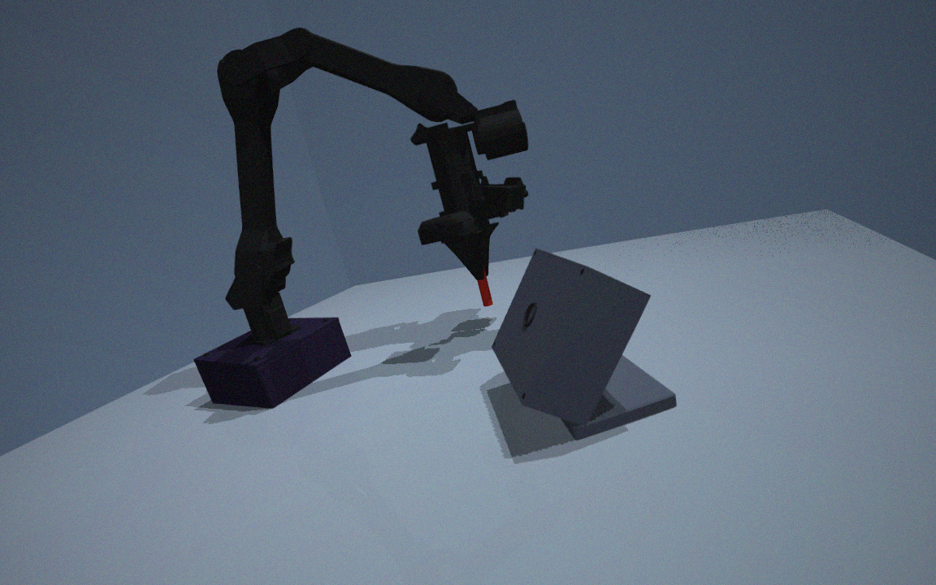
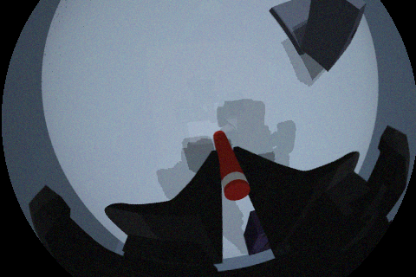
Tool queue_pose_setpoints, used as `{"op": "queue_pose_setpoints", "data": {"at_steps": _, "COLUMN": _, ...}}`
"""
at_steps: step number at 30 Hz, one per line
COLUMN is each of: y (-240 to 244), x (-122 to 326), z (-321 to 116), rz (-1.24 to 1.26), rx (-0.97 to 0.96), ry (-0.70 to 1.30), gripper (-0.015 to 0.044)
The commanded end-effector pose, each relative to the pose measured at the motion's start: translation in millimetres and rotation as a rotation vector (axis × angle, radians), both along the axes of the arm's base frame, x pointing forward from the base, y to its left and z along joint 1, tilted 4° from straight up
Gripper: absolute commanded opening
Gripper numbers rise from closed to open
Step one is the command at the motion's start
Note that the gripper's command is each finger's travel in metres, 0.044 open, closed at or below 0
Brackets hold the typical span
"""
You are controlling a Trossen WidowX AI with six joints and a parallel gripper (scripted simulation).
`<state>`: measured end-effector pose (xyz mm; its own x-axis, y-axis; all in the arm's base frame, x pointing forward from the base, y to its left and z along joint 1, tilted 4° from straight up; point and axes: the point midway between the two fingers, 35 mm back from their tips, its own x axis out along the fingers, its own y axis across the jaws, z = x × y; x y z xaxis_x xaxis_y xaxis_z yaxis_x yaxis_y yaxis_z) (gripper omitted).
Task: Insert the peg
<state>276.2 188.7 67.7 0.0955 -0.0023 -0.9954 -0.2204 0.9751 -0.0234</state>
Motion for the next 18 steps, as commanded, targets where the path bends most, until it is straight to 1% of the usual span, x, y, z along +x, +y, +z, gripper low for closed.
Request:
{"op": "queue_pose_setpoints", "data": {"at_steps": 1, "y": 0.6, "x": -1.0, "z": 16.7, "rz": -0.002, "rx": 0.005, "ry": -0.002, "gripper": 0.0000}}
{"op": "queue_pose_setpoints", "data": {"at_steps": 8, "y": -0.2, "x": -2.7, "z": 41.4, "rz": 0.000, "rx": 0.005, "ry": -0.001, "gripper": 0.0000}}
{"op": "queue_pose_setpoints", "data": {"at_steps": 18, "y": -6.2, "x": 2.4, "z": 40.6, "rz": -0.053, "rx": 0.038, "ry": 0.007, "gripper": 0.0000}}
